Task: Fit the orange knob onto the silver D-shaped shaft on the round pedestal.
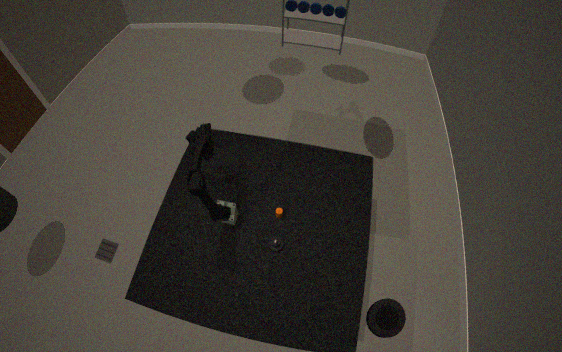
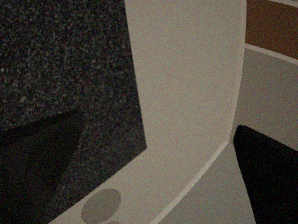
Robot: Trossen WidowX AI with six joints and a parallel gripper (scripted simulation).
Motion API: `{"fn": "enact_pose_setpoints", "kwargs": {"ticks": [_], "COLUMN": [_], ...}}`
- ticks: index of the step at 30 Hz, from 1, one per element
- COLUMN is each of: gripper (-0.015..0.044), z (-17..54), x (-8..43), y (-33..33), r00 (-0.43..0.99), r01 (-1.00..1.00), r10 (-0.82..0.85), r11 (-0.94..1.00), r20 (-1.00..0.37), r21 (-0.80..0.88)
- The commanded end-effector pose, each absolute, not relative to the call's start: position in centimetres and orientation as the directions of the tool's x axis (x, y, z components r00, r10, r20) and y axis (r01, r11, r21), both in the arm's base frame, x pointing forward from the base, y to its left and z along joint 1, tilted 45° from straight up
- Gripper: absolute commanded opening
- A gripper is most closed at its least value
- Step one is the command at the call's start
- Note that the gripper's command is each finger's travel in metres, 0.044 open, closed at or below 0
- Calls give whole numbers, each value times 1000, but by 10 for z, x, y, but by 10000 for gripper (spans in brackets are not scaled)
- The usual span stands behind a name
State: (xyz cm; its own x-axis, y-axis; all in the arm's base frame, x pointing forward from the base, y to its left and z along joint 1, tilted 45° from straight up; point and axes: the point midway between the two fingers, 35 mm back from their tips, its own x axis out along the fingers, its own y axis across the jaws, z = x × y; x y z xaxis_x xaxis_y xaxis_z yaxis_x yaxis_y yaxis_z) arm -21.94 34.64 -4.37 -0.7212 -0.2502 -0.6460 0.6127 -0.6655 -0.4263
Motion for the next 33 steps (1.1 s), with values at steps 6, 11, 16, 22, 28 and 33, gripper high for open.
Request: {"fn": "enact_pose_setpoints", "kwargs": {"ticks": [6,11,16,22,28,33], "gripper": [440,440,440,440,440,440], "z": [-54,-64,-69,-66,-52,-32], "x": [-157,-67,13,111,198,256], "y": [365,373,363,326,263,197], "r00": [-639,-497,-352,-187,-66,-15], "r01": [511,255,-66,-468,-788,-947], "r10": [-180,-134,-140,-221,-368,-513], "r11": [-827,-967,-983,-837,-551,-269], "r20": [-748,-858,-925,-957,-927,-858], "r21": [-237,4,174,284,275,177]}}
